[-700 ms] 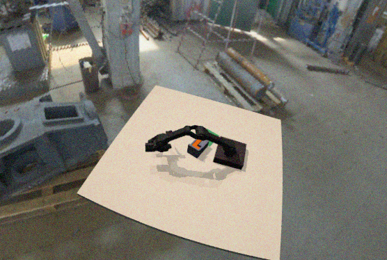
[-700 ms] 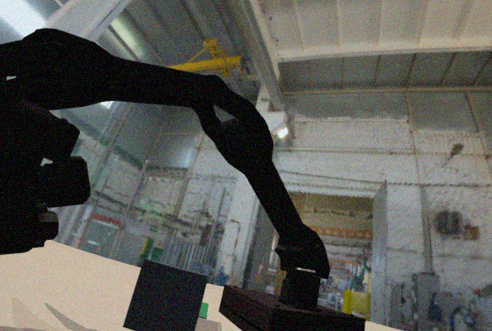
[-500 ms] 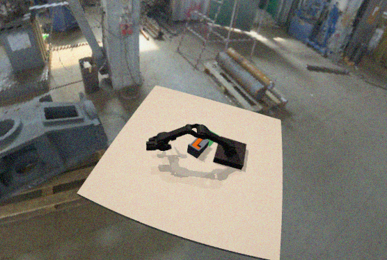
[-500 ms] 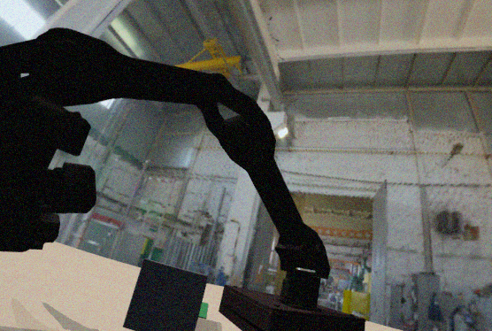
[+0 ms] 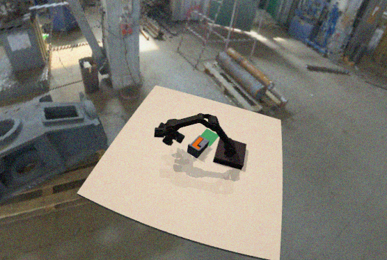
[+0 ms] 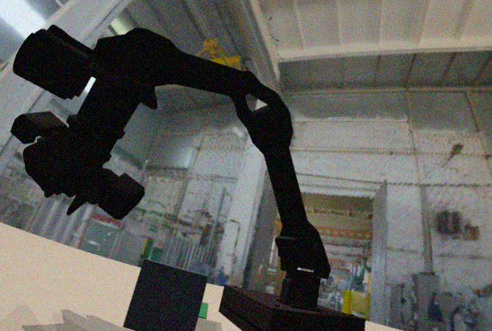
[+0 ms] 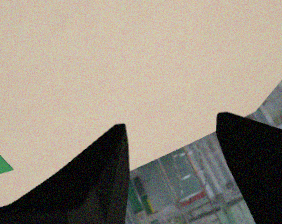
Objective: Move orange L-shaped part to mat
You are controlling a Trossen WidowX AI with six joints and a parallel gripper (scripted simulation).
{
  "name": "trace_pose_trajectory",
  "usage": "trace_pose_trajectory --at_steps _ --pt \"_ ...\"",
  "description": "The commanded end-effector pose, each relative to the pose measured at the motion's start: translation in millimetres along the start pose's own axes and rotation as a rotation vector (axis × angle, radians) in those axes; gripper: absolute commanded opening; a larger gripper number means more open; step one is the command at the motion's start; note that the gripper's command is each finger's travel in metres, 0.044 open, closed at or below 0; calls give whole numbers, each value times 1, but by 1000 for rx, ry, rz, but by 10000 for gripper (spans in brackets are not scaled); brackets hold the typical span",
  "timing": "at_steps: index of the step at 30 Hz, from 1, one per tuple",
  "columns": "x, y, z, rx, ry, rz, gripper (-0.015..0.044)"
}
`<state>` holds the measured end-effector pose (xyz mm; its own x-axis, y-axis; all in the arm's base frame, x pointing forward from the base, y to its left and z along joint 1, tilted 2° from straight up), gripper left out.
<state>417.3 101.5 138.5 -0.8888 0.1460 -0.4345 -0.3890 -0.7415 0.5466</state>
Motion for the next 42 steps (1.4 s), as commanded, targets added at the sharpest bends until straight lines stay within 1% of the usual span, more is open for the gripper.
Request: trace_pose_trajectory --at_steps 1,11,21,37,39,42 --pt "39 56 17 -138 -300 -674 180" --pt "72 91 33 -138 -569 -1162 180" --pt "111 121 48 -30 -877 -1618 180" --pt "112 121 48 -26 -884 -1627 180" --pt "114 117 43 -27 -884 -1627 180" --pt "123 103 26 -27 -884 -1627 180"
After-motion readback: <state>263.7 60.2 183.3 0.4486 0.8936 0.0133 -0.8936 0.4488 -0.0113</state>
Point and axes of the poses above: the point midway between the two fingers, 35 mm back from their tips, its own z axis back along the fingers, its own x axis across the jaws, y = z × x, the point moved 7 cm from there along z, back along the fingers, and after that the axes turned 12 degrees about -z, right-handed, at the moved point
